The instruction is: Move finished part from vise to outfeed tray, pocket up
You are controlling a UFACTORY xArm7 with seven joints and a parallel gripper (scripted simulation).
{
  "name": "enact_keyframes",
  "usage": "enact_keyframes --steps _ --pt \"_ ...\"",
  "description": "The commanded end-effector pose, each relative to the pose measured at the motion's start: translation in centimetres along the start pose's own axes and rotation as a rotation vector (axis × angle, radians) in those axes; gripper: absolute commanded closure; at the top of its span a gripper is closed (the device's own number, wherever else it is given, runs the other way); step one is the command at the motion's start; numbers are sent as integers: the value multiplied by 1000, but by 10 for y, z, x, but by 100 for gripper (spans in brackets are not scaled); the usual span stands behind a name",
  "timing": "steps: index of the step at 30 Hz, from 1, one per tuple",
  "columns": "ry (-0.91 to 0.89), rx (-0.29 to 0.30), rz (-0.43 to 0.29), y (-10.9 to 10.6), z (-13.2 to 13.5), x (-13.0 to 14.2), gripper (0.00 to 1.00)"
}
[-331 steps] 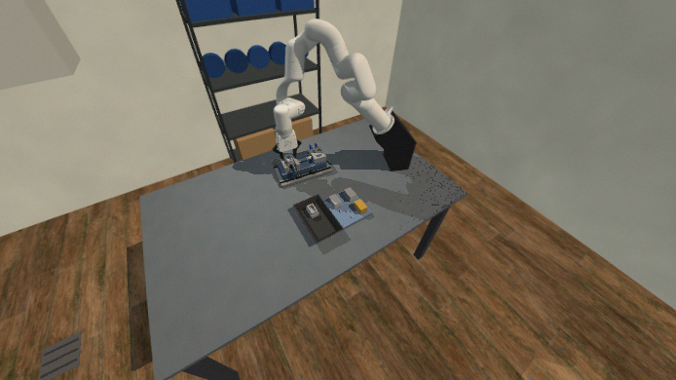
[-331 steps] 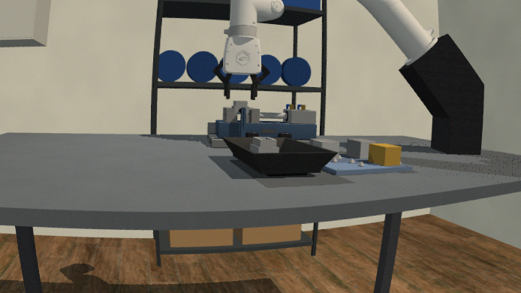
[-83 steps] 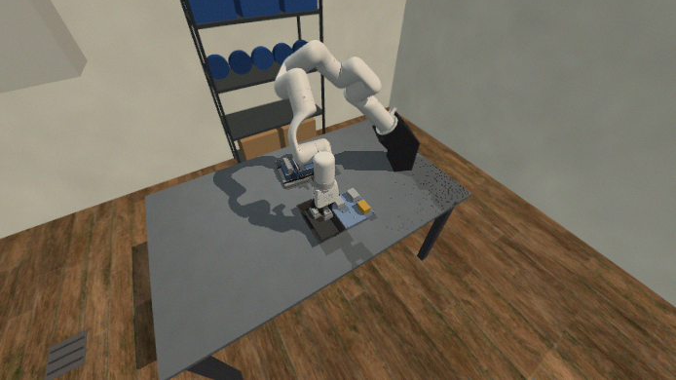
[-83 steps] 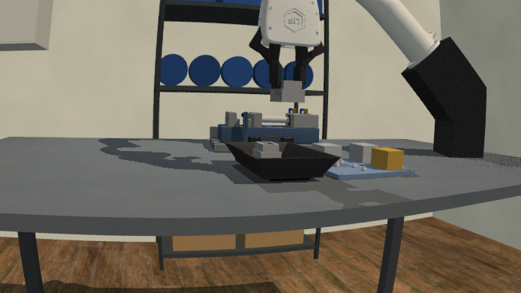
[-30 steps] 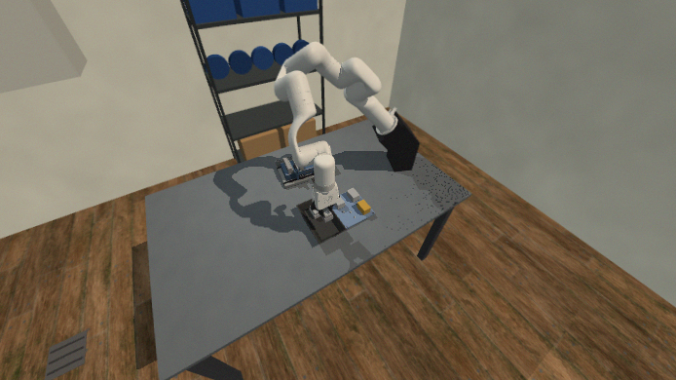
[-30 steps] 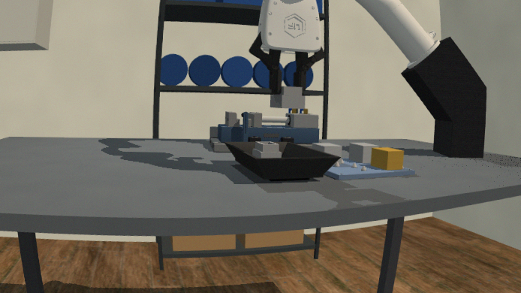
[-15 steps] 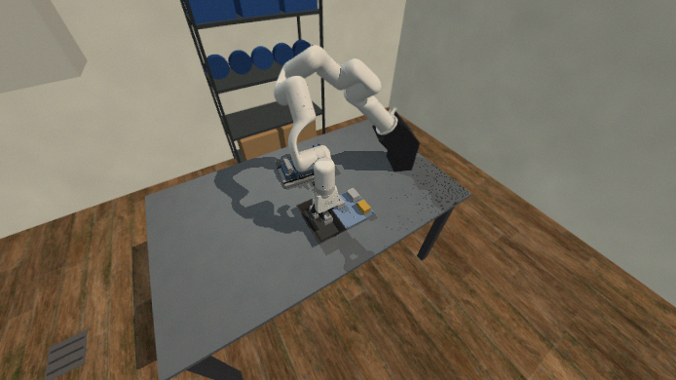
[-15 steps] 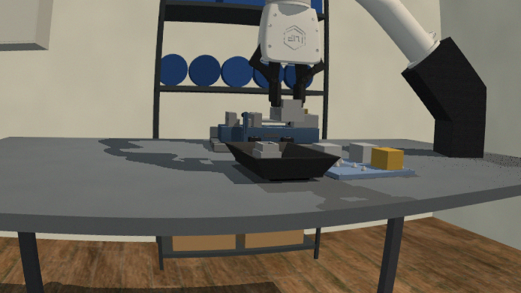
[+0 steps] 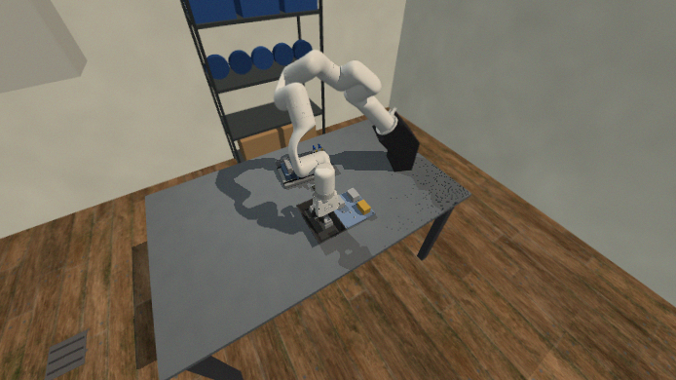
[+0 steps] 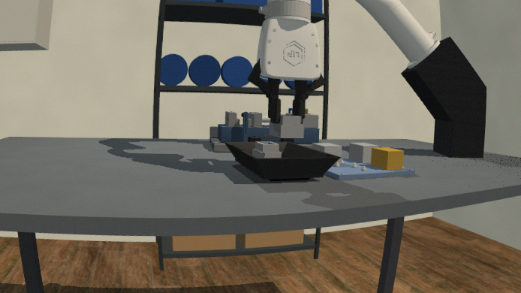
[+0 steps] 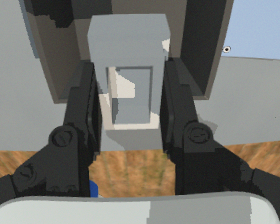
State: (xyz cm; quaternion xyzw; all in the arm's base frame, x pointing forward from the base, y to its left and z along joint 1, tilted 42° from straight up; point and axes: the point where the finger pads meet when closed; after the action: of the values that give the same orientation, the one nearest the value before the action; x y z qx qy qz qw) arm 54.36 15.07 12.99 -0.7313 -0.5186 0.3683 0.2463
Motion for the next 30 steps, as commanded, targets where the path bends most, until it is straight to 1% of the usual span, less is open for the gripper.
enact_keyframes --steps 1,10,23,30 --pt "0 -2 -3 7 -1 1 100" --pt "0 -2 -3 23 -1 1 100" --pt "0 -2 -3 36 -1 1 100" --pt "0 -2 -3 39 -1 1 100"
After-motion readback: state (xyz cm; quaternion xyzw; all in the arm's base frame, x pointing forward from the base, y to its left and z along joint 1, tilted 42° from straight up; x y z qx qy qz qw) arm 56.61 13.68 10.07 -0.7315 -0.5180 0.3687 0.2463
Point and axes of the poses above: the point where the finger pads meet when closed, its own y axis out along the fingers, its own z axis across the jaws, x = y × z, and after that the axes turned 3 degrees about -y, right-handed
